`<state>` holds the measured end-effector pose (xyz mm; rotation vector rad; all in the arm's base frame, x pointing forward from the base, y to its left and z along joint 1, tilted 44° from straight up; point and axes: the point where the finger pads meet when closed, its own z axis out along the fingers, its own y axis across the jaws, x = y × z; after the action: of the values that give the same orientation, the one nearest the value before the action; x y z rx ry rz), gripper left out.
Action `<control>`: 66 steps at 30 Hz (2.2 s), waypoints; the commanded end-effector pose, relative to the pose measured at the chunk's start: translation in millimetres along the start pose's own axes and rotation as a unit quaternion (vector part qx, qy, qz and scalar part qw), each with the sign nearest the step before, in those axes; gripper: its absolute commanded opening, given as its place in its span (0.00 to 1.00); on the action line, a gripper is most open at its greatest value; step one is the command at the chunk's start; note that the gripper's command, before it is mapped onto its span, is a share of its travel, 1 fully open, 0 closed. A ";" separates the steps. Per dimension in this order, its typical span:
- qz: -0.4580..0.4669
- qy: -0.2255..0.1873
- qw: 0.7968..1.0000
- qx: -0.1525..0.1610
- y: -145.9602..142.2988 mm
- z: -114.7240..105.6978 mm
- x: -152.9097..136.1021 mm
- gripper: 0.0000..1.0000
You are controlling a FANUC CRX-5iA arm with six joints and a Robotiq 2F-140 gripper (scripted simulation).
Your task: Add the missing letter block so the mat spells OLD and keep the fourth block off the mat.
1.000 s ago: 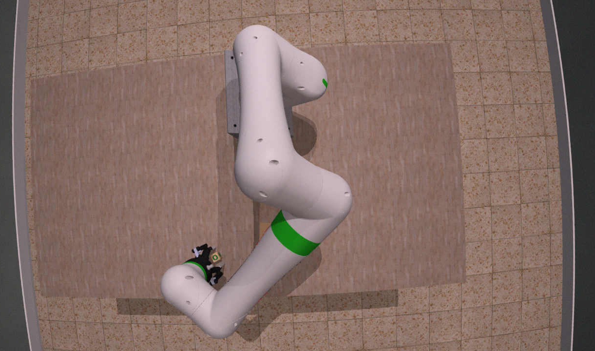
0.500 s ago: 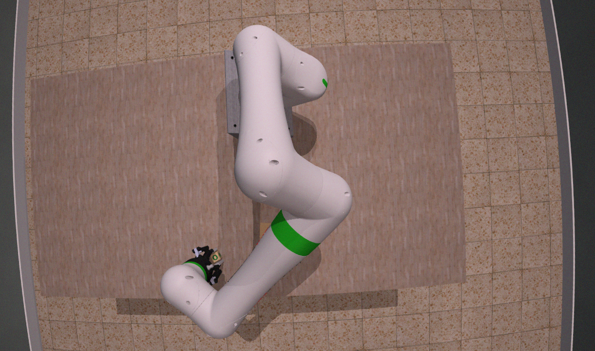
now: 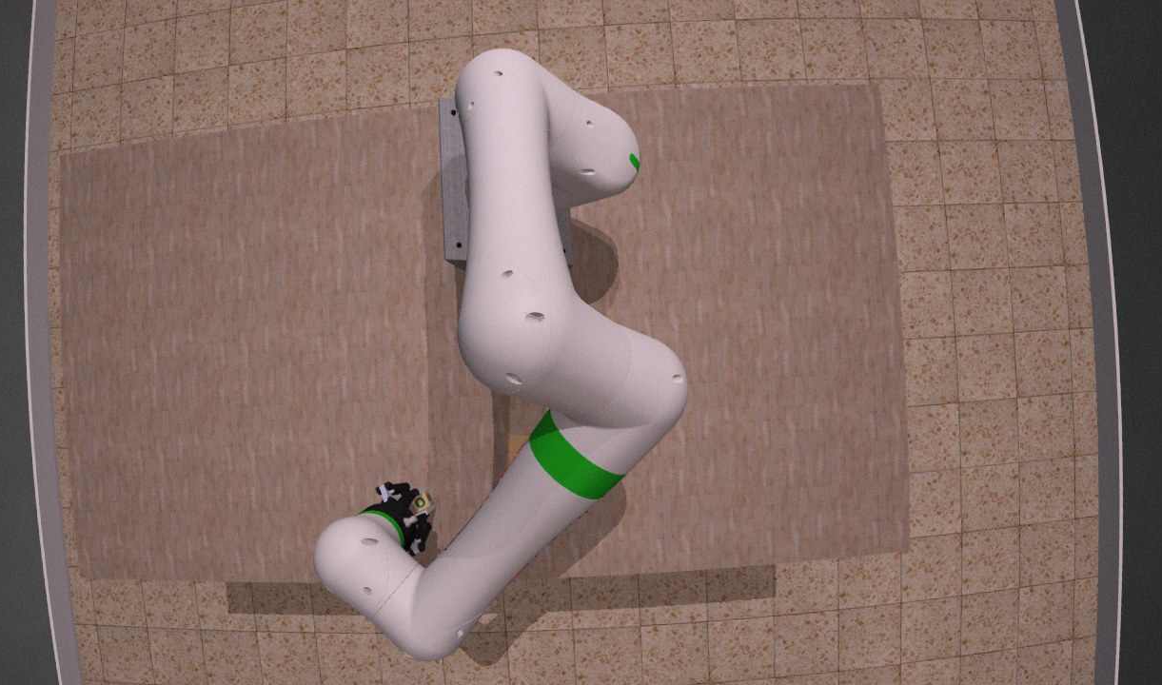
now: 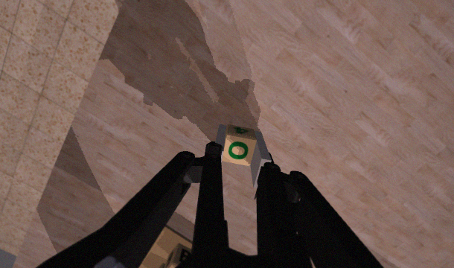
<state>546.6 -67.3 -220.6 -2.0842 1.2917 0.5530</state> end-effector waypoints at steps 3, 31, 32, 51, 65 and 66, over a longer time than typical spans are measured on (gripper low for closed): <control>0.000 0.000 1.000 0.000 0.0 -0.2 0.1 0.16; 0.000 0.000 1.000 0.000 0.0 -7.1 0.1 0.16; 0.000 0.000 1.000 0.000 0.0 -11.2 0.1 0.16; 0.000 0.000 1.000 0.000 0.0 -98.7 0.1 0.16; 0.042 0.002 0.999 -0.001 -29.2 -106.1 -54.0 0.16; 0.050 0.003 0.999 -0.001 -34.3 -107.0 -65.1 0.16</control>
<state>551.0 -120.2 -129.7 -2.0676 1.3267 0.5683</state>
